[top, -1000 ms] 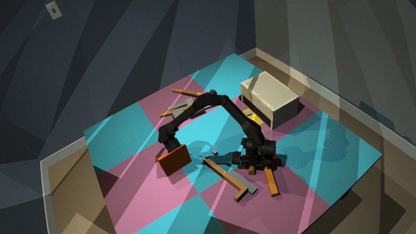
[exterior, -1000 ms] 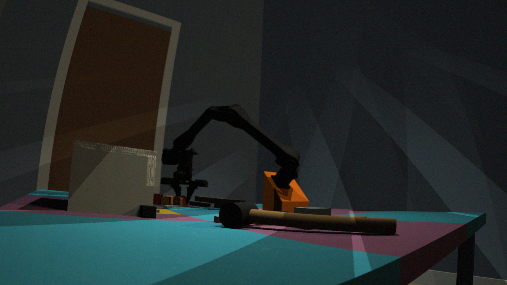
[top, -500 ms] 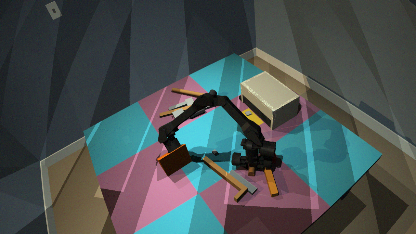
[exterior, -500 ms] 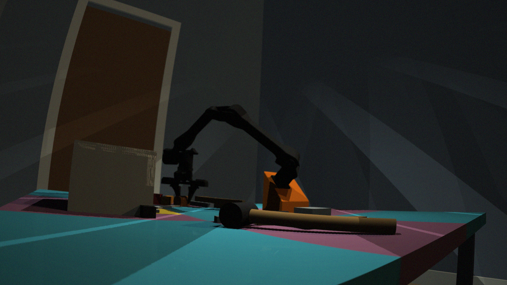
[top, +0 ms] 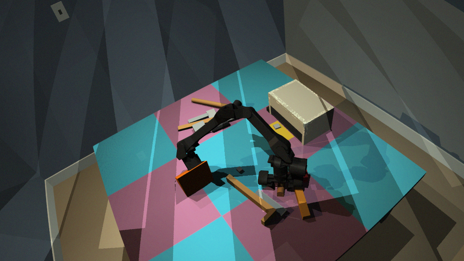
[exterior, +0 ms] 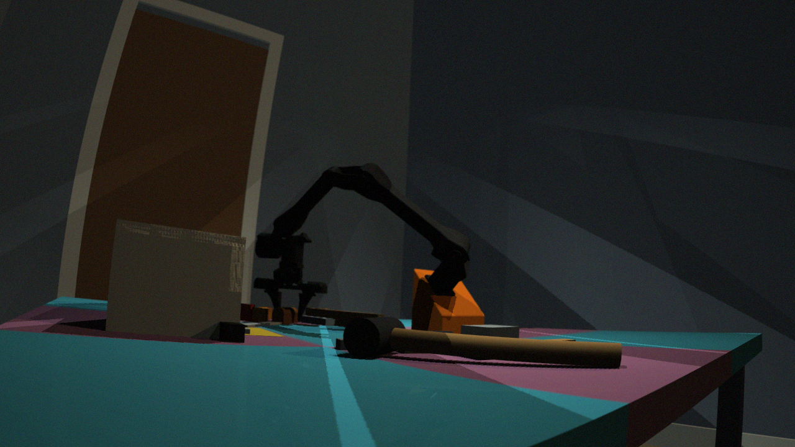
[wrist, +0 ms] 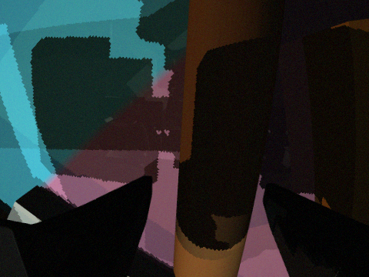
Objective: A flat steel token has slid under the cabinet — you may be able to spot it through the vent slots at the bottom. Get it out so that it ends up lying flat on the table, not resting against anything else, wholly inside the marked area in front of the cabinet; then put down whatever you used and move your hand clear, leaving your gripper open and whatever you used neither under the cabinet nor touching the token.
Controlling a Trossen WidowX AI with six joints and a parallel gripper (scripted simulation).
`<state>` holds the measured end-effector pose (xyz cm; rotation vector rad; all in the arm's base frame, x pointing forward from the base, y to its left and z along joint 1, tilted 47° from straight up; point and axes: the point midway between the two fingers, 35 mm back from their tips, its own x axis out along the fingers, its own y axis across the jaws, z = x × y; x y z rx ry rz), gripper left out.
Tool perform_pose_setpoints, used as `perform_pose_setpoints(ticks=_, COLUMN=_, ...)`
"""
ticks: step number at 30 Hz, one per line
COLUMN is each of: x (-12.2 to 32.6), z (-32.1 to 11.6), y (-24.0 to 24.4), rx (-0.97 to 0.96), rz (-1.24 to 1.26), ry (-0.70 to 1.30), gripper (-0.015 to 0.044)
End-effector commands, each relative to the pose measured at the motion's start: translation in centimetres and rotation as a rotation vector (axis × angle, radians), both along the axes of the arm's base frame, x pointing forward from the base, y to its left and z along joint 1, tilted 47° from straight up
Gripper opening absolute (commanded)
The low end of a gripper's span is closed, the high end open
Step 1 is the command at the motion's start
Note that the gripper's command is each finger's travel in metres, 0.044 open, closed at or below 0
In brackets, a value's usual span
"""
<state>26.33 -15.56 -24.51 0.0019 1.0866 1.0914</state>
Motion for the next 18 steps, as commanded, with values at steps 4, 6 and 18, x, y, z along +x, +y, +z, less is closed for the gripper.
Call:
perform_pose_setpoints(ticks=4, x=0.0, z=-0.07, y=0.01, rx=-0.001, rz=0.0, ry=-0.001, gripper=0.0217)
perform_pose_setpoints(ticks=6, x=0.0, z=-0.07, y=0.01, rx=-0.001, rz=0.0, ry=-0.001, gripper=0.0165)
perform_pose_setpoints(ticks=18, x=0.0, z=-0.07, y=0.01, rx=-0.001, rz=0.0, ry=-0.001, gripper=0.0006)
